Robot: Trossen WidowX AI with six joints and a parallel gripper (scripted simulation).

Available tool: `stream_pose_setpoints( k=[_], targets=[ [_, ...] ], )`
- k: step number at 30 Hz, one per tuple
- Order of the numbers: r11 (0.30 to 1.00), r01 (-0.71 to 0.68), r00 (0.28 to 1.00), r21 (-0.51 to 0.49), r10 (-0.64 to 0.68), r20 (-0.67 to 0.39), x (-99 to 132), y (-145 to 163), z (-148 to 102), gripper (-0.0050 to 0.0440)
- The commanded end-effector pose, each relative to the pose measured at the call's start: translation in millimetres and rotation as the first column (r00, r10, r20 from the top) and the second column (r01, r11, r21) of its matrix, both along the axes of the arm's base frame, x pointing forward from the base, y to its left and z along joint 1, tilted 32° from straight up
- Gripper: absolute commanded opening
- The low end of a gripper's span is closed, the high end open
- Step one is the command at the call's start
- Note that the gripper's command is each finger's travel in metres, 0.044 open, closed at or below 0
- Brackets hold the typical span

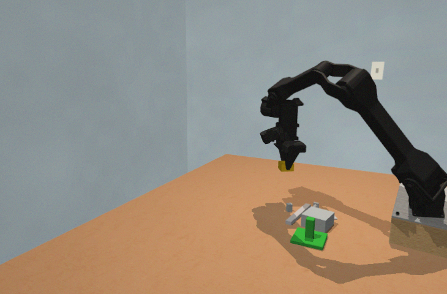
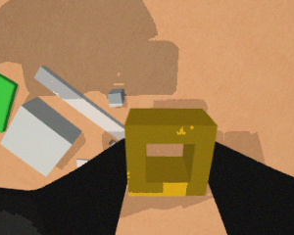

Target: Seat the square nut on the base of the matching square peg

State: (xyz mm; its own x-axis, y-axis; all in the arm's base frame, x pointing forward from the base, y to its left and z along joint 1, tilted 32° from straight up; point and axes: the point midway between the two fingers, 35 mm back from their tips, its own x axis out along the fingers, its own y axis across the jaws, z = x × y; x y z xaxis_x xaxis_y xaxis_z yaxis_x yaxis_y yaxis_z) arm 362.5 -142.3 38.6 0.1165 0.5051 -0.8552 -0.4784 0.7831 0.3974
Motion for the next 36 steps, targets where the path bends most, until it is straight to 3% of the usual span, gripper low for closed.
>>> stream_pose_setpoints(
  k=[1, 36],
  targets=[
    [1.0, 0.018, 1.0, 0.0, -0.018, -0.004, -1, 6, 5, 0.0],
    [0.978, 0.21, 0.971, 0.004, -0.208, -0.114, -27, 95, 47, 0.0]
  ],
)
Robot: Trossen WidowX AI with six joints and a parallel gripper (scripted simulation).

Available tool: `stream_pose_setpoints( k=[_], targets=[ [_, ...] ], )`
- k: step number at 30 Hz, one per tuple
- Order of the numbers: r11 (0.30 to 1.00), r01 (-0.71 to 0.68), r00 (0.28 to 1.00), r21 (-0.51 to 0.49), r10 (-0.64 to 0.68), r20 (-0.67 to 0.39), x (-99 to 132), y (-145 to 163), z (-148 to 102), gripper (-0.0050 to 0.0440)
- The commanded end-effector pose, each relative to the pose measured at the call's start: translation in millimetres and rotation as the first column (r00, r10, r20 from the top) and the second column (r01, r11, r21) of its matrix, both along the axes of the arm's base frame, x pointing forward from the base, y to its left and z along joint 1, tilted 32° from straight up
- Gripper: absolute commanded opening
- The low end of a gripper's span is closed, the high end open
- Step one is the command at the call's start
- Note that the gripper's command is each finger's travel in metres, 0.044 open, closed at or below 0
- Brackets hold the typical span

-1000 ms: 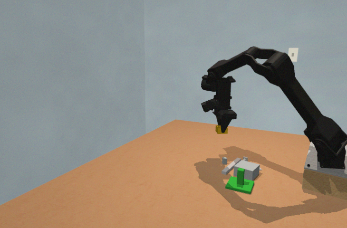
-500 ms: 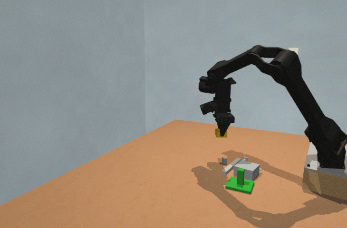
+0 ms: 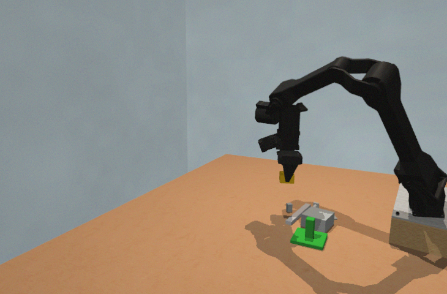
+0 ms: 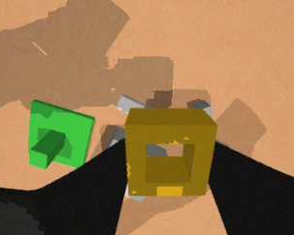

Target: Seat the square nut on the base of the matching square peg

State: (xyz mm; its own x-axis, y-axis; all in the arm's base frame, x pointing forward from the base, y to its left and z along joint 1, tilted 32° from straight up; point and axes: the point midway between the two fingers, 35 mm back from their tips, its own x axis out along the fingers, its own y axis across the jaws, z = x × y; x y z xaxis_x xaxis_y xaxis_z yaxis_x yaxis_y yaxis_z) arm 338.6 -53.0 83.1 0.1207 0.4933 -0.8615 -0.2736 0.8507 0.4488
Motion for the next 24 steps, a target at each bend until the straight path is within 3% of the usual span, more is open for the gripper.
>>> stream_pose_setpoints(
  k=[1, 24],
  targets=[
    [1.0, 0.024, 1.0, 0.004, -0.024, -0.009, -4, 8, 4, 0.0],
    [0.987, 0.158, 0.984, 0.027, -0.156, -0.086, -41, 64, 20, 0.0]
  ],
)
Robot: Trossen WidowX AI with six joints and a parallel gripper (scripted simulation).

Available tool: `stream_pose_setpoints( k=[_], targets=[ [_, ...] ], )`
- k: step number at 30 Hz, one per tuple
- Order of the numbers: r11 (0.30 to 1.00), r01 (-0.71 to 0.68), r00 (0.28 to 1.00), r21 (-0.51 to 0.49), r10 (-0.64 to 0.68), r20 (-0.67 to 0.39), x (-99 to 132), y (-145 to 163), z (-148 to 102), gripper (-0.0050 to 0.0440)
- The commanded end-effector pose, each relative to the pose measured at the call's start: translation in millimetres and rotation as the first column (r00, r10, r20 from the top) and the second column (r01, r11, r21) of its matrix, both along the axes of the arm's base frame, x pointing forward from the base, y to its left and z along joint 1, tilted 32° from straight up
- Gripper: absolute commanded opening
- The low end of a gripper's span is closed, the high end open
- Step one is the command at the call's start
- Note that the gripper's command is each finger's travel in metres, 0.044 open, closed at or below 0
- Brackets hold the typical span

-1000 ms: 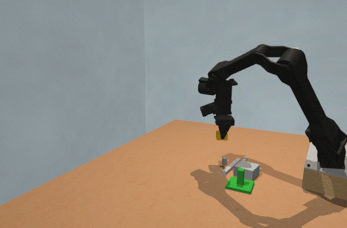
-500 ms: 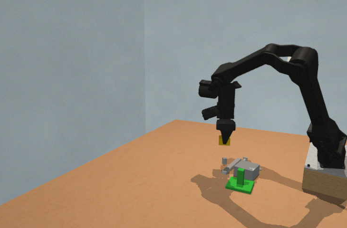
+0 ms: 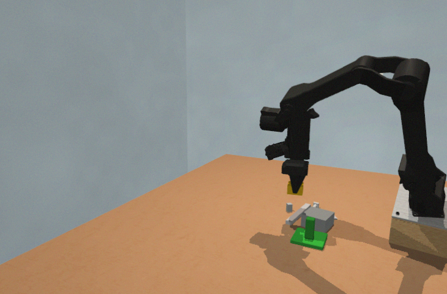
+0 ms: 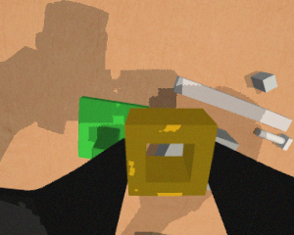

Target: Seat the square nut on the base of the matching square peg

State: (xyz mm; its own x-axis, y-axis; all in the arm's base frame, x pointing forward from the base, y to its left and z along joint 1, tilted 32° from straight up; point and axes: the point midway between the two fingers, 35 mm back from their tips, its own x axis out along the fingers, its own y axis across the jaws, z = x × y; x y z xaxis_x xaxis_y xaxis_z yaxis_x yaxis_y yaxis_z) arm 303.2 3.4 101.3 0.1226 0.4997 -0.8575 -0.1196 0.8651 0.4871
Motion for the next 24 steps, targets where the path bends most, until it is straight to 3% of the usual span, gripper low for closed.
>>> stream_pose_setpoints(
  k=[1, 24],
  targets=[
    [1.0, 0.027, 1.0, 0.008, -0.027, -0.011, -8, 10, 3, 0.0],
    [0.989, 0.142, 0.987, 0.038, -0.138, -0.082, -48, 50, 6, 0.0]
  ],
)
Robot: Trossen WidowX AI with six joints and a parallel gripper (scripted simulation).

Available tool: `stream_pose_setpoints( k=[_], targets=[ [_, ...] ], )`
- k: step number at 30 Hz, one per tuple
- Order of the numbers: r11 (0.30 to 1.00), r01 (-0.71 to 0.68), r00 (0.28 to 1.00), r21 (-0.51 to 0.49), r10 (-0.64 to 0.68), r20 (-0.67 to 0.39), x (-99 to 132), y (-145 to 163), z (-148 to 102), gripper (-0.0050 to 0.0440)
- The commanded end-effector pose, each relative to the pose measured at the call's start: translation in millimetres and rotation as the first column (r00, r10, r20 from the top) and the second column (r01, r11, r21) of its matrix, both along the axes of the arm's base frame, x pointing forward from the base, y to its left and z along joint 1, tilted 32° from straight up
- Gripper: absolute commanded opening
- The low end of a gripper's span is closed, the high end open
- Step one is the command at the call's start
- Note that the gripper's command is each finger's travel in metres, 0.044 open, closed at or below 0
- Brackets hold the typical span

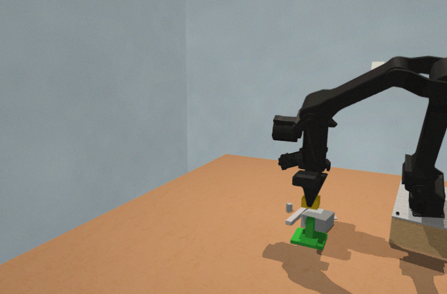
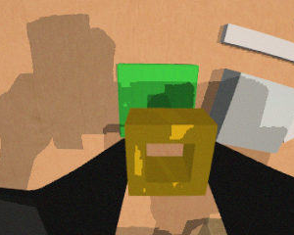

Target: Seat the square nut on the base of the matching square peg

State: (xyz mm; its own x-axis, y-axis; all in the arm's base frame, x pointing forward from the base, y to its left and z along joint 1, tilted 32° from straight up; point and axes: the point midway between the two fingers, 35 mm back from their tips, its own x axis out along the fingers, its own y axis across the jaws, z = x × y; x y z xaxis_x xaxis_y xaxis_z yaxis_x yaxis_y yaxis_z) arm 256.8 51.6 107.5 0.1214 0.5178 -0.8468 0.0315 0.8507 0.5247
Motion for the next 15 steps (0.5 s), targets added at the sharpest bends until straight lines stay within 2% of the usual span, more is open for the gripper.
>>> stream_pose_setpoints(
  k=[1, 15],
  targets=[
    [1.0, 0.011, 1.0, 0.003, -0.011, -0.001, -2, 2, 0, 0.0],
    [1.0, 0.011, 1.0, 0.003, -0.011, -0.001, 1, 13, -18, 0.0]
  ],
)
